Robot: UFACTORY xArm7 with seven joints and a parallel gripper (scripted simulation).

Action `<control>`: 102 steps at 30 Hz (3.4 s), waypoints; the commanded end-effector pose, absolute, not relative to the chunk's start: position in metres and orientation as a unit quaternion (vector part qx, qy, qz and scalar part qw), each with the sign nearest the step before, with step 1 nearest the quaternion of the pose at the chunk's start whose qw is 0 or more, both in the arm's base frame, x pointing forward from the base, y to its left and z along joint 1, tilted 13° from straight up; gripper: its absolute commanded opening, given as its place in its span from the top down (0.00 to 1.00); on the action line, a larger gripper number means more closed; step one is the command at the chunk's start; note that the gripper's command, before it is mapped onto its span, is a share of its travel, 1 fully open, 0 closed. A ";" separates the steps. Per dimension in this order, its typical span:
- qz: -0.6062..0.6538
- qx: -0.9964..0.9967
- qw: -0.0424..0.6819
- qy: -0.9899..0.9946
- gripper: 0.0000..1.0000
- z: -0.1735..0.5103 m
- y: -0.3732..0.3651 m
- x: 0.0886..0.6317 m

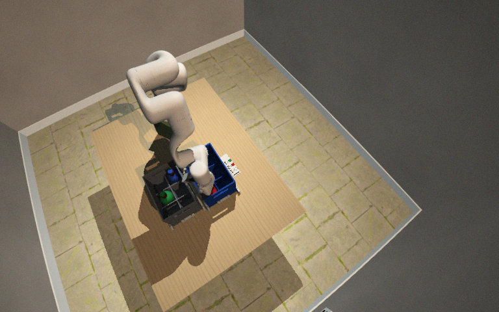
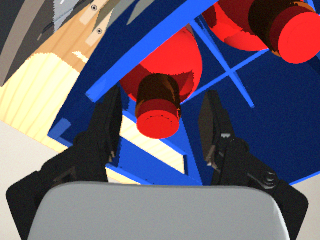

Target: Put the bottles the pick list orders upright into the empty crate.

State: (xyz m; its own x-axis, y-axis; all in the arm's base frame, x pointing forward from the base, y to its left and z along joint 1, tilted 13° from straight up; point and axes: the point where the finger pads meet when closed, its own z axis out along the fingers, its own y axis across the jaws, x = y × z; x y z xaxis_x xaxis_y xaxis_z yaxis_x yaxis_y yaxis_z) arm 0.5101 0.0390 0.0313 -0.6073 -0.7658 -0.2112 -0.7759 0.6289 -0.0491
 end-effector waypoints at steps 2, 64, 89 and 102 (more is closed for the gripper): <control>0.023 -0.430 0.108 0.896 0.35 0.033 0.039 0.512; 0.023 -0.430 0.108 0.896 0.35 0.116 0.027 0.497; 0.023 -0.430 0.108 0.896 0.35 0.116 0.027 0.497; 0.023 -0.430 0.108 0.896 0.35 0.115 0.020 0.495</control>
State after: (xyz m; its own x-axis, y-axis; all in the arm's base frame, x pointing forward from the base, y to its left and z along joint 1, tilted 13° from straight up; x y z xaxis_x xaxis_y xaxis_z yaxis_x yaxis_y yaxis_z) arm 0.4953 0.0272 0.1142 -0.6056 -0.7671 -0.2115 -0.7773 0.6272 -0.0493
